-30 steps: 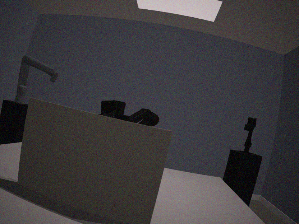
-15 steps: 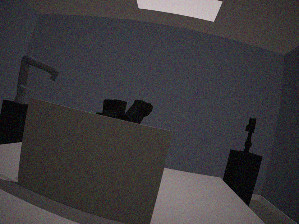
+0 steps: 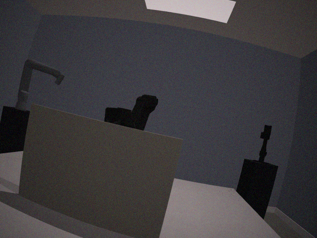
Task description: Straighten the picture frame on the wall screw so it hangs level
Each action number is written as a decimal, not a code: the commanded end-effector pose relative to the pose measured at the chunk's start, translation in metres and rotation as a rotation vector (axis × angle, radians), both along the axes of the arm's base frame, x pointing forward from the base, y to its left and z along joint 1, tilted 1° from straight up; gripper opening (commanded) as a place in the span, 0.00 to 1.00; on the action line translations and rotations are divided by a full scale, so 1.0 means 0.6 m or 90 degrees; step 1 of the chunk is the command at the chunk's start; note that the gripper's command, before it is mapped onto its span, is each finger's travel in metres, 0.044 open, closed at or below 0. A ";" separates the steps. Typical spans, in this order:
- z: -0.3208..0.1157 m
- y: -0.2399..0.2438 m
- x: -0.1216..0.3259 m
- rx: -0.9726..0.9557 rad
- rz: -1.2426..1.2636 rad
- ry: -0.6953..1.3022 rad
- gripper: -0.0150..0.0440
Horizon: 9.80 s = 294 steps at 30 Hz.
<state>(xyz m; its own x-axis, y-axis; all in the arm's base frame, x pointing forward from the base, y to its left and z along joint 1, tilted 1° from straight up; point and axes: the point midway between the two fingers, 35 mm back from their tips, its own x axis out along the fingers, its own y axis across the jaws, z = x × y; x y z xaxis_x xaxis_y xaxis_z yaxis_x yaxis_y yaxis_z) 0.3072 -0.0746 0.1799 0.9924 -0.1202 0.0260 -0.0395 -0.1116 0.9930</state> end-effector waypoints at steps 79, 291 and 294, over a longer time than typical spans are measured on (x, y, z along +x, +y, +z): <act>-0.076 -0.016 0.141 0.000 -0.003 0.000 0.69; -0.068 -0.004 0.143 0.002 -0.001 0.001 0.25; -0.068 -0.004 0.143 0.002 -0.001 0.001 0.25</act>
<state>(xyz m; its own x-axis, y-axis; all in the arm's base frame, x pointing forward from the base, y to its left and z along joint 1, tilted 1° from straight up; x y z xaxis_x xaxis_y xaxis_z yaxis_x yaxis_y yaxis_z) 0.3929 -0.0772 0.1384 0.9922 -0.1224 0.0224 -0.0366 -0.1149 0.9927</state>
